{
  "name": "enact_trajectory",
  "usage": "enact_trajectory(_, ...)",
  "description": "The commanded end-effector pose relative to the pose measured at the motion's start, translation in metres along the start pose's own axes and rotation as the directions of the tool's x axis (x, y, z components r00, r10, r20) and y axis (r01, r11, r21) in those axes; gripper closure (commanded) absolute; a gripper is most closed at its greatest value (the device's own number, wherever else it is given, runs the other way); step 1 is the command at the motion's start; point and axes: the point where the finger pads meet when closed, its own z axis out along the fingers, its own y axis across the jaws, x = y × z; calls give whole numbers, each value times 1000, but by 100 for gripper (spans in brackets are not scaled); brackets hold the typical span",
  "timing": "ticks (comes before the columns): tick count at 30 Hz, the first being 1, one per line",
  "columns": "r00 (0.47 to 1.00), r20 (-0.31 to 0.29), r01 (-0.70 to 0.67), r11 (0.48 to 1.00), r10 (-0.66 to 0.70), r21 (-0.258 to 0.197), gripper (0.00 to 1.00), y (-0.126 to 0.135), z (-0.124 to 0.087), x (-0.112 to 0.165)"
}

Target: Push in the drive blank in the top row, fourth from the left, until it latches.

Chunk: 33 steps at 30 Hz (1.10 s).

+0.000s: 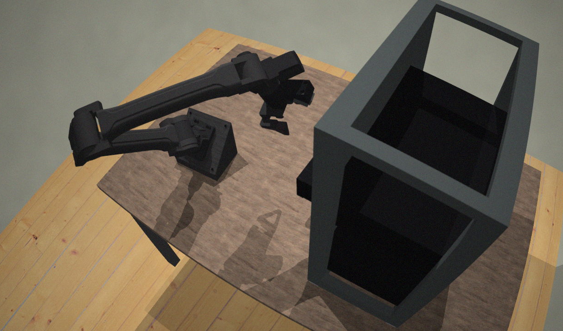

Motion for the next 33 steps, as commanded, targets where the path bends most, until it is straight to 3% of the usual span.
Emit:
enact_trajectory(1, 1000, 6, -2, 1000, 2, -4, 0, 1, -2, -2)
enact_trajectory(33, 1000, 25, -14, 1000, 15, -17, 0, 4, -9, -13)
